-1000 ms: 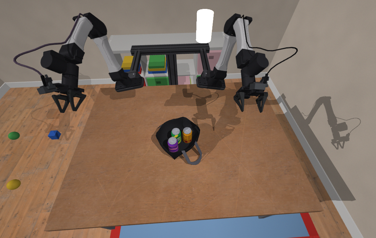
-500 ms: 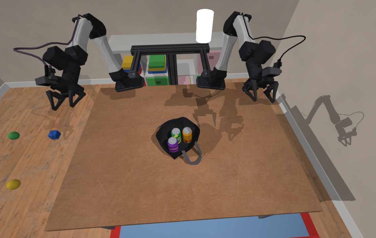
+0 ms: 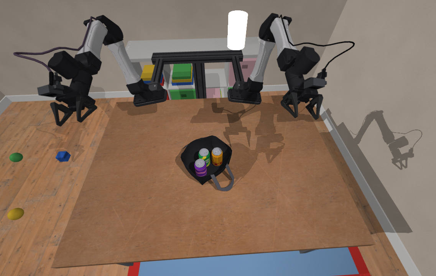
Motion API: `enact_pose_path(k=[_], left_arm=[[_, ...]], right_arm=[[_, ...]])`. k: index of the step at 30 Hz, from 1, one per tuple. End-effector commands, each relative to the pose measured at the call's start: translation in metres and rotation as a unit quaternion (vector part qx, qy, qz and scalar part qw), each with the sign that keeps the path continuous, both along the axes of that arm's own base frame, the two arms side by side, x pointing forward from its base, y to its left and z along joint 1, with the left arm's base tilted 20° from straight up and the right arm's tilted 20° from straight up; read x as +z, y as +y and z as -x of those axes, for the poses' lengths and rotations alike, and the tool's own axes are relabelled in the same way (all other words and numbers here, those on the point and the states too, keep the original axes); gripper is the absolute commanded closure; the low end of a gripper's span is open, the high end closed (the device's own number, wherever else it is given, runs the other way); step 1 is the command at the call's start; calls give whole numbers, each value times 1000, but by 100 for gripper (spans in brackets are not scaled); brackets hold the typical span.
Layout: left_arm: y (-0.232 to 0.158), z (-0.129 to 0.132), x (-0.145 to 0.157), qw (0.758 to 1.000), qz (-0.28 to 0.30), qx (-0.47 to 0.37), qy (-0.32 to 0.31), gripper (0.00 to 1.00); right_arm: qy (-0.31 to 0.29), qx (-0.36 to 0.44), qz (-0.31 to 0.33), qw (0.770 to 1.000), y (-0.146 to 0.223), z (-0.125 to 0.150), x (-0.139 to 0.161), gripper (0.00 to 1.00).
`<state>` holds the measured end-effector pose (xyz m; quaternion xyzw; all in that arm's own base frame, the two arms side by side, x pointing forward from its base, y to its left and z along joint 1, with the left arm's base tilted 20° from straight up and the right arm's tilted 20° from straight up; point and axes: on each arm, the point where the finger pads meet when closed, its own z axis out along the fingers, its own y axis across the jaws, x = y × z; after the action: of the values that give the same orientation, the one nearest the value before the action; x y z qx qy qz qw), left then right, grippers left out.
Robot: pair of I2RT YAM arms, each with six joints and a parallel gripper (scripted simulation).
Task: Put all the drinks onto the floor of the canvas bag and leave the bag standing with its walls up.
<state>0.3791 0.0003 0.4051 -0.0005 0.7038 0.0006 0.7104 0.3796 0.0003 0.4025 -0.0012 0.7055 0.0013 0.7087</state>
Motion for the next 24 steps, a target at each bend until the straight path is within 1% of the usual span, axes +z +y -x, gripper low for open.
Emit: enact_pose_path(k=[1,4,5,6,9,11,13,21,22,23,24], left_arm=[[-4,4,-2,1000,-3,-9,3,14],[-4,4,-6,1000,-3,-9,8,14],[-3,3,0,1000,-2,-7,1,14],[-4,5,-13,1000,-2,-9,20,14],[-4,7,-5,1000,-2,-9,6,14],[-3,7,-10,1000,-2,-8,13,14],[-3,6,-1,1000,-2,-8,3,14],[-3,8,-6,1000,-1,-7,12,14],[-2,4,-1,1000,-1,-5,4,14],[-3,8,-8,1000,-1,-7,15,14],[-2,8,-9,1000,-1,-7,15,14]], right_arm=[[-26,-3,-3,1000,2,10,22,14],[-20,-2,-3,1000,2,8,19,14],[-13,-3,-1,1000,1,5,12,14],[-15,0,-3,1000,3,9,18,14],[-6,-2,-3,1000,2,8,13,14],[-3,-3,-3,1000,2,7,10,14],[-3,-1,-3,1000,2,8,11,14],[-8,1,-4,1000,4,10,14,14],[-9,1,-2,1000,2,6,11,14],[-11,2,-4,1000,5,10,17,14],[-11,3,-4,1000,5,11,17,14]])
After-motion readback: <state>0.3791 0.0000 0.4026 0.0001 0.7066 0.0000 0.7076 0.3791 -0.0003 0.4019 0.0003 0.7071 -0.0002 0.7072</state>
